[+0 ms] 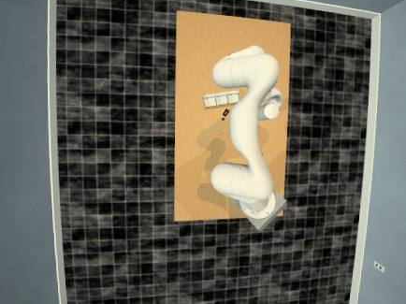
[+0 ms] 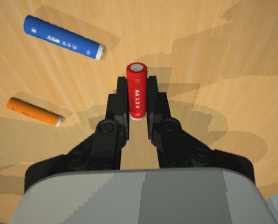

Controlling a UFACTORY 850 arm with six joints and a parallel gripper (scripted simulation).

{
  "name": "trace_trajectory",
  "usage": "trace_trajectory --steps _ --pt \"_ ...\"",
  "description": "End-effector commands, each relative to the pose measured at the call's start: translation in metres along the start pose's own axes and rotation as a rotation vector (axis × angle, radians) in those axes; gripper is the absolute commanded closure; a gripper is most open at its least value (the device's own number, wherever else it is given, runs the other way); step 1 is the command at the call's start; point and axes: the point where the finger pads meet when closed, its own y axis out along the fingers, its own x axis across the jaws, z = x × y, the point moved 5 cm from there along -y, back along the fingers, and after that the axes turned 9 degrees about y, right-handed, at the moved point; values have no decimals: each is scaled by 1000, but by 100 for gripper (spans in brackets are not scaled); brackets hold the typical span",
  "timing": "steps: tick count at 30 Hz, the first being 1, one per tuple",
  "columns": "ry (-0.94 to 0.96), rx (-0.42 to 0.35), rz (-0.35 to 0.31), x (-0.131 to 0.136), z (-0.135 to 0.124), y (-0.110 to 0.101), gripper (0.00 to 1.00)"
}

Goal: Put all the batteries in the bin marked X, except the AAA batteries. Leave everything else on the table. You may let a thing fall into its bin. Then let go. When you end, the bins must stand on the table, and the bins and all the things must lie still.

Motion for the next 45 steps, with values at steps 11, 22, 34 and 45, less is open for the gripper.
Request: trace_trajectory --steps 11,22,34,45 --pt "0 1 0 0 0 0 100" --pt "0 1 0 0 0 -17 100" --pt "0 1 0 0 0 -50 100" --pt "0 1 0 0 0 -60 100"
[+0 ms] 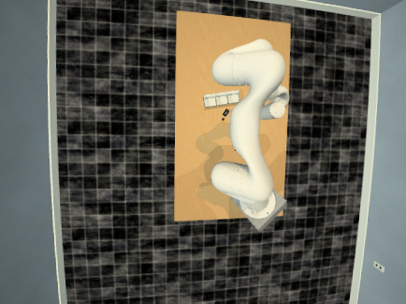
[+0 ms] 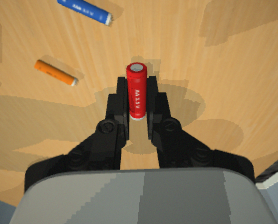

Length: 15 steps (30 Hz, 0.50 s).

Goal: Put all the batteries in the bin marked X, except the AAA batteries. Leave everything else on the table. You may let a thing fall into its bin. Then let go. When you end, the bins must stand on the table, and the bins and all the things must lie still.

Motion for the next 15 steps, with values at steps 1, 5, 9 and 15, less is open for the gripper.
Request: trace_trajectory --steps 1,5,9,15 --pt "0 1 0 0 0 -1 100" --pt "0 1 0 0 0 -1 100" --pt "0 1 0 0 0 -1 100" --pt "0 1 0 0 0 6 100"
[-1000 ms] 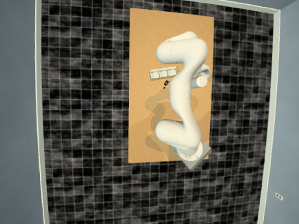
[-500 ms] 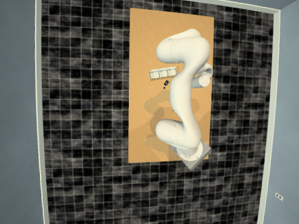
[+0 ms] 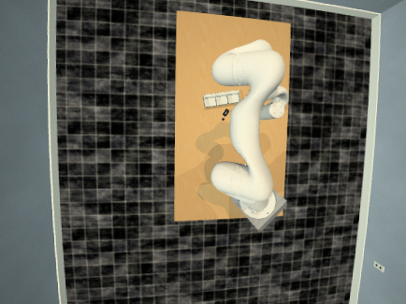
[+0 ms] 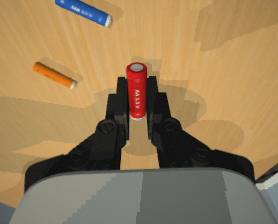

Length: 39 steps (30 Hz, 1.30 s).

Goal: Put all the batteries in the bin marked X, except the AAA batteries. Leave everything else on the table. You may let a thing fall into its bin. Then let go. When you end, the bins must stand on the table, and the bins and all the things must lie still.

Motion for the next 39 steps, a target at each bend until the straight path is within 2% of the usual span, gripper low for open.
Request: trace_trajectory --steps 1,2,17,19,34,36,39 --pt "0 1 0 0 1 1 100" --pt "0 1 0 0 1 1 100" --pt "0 1 0 -89 10 1 100" --pt "0 1 0 -89 10 1 100" --pt "0 1 0 -179 19 2 100" --pt "0 1 0 -179 19 2 100" --pt "0 1 0 -197 21 2 100"
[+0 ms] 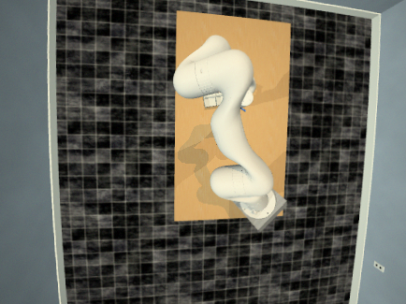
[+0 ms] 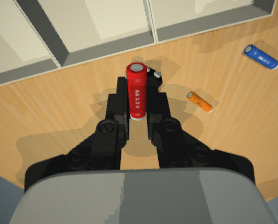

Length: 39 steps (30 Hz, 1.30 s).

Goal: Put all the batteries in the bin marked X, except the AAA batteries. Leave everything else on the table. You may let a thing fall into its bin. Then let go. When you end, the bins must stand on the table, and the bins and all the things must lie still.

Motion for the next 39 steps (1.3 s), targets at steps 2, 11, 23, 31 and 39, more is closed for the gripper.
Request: trace_trajectory --steps 2,11,23,31,39 --pt "0 -1 -2 -31 4 0 100" --pt "-230 -1 -1 -74 9 0 100" --pt "-575 -7 2 -118 14 0 100" --pt "-751 -13 3 -118 14 0 100" --pt "-1023 -27 5 -119 15 0 100"
